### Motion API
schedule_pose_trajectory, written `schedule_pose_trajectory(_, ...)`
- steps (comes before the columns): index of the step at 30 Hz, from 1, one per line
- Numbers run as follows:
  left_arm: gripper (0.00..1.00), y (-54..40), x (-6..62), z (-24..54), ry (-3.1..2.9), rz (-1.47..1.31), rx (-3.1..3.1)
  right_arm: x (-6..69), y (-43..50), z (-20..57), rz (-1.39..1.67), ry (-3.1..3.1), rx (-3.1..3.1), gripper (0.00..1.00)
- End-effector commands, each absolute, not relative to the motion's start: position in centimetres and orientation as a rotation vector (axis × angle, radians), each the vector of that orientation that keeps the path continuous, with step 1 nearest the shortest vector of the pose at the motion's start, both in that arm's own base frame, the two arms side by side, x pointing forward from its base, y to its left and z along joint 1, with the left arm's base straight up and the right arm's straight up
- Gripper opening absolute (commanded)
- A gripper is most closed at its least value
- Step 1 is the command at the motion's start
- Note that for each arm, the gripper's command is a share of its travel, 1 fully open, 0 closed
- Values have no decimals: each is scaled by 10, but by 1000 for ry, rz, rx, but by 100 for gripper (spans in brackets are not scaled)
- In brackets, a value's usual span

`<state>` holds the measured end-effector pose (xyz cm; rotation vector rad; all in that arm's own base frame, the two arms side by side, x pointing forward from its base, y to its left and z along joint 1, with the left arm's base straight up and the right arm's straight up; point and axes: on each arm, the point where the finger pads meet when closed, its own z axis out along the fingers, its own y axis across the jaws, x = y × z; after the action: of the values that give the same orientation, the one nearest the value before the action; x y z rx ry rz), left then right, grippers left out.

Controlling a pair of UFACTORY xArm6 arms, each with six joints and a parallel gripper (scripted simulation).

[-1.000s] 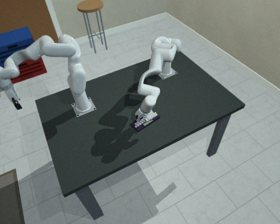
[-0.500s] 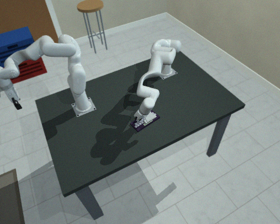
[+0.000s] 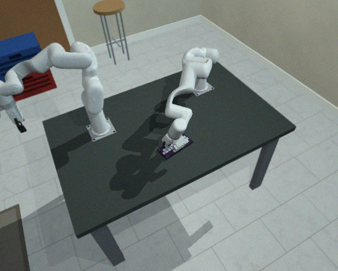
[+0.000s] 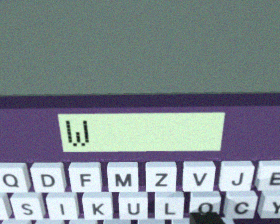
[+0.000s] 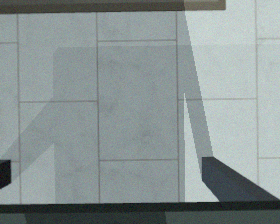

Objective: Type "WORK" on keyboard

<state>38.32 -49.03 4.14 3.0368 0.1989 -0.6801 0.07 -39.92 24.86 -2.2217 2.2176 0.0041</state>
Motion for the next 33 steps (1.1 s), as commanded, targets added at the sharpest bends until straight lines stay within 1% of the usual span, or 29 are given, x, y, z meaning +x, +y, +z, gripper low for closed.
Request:
schedule_pose_trajectory(1,0,-492,384,44,197,-673,3034,1,-400,250,0,2219,-2224,100)
schedule_pose_trajectory(33,0,-492,384,45,197,-673,3034,1,-400,250,0,2219,-2224,100)
